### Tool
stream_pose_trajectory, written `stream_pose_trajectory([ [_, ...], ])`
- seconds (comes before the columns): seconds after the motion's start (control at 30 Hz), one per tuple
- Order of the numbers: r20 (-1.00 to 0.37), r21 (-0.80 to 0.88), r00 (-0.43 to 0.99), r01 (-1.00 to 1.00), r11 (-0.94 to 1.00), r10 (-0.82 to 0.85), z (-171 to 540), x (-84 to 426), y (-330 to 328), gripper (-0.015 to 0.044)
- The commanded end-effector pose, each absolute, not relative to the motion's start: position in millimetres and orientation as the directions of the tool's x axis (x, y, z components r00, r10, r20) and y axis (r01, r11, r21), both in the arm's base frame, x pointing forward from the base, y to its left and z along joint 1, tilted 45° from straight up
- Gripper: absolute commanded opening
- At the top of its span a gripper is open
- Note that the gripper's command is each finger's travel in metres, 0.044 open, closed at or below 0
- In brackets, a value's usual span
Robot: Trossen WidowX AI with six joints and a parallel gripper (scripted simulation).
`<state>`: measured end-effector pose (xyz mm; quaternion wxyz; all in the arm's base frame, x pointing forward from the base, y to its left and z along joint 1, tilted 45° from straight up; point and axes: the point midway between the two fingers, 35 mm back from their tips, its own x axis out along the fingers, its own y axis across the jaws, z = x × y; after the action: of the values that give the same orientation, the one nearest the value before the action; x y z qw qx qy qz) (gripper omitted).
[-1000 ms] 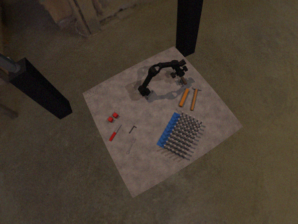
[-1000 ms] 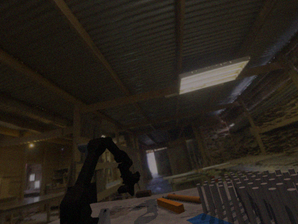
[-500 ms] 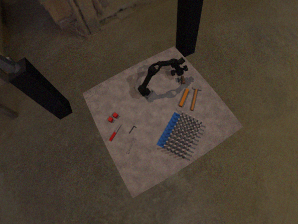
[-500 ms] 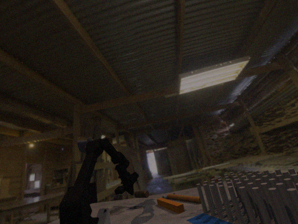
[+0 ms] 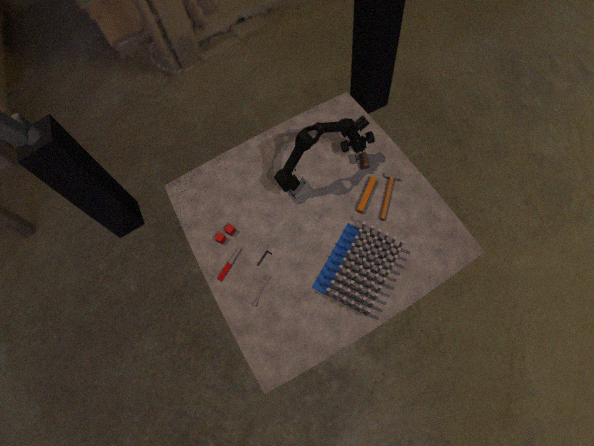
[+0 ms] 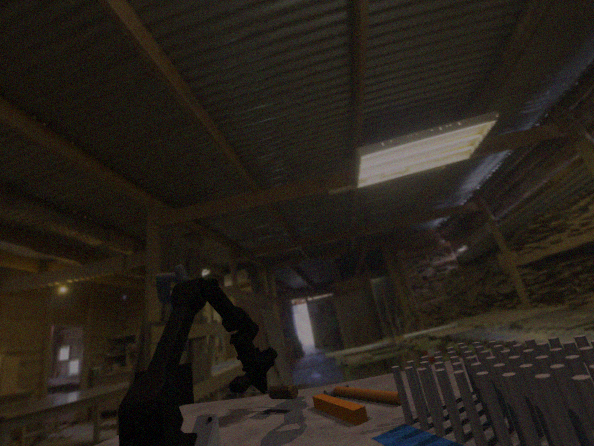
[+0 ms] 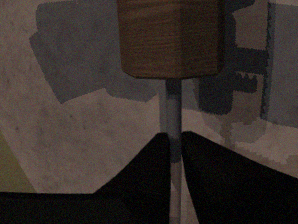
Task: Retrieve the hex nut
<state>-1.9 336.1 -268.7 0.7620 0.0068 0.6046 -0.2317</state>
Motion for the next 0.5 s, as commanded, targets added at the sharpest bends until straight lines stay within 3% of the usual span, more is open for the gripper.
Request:
stream_pose_trajectory([
  [0.0,-0.925,-0.266,0.164,0.365,0.892,-0.343,-274,-1,331,0.0],
  [0.47,-0.925,-0.268,0.162,0.363,0.892,-0.344,-290,-1,314,0.0],
])
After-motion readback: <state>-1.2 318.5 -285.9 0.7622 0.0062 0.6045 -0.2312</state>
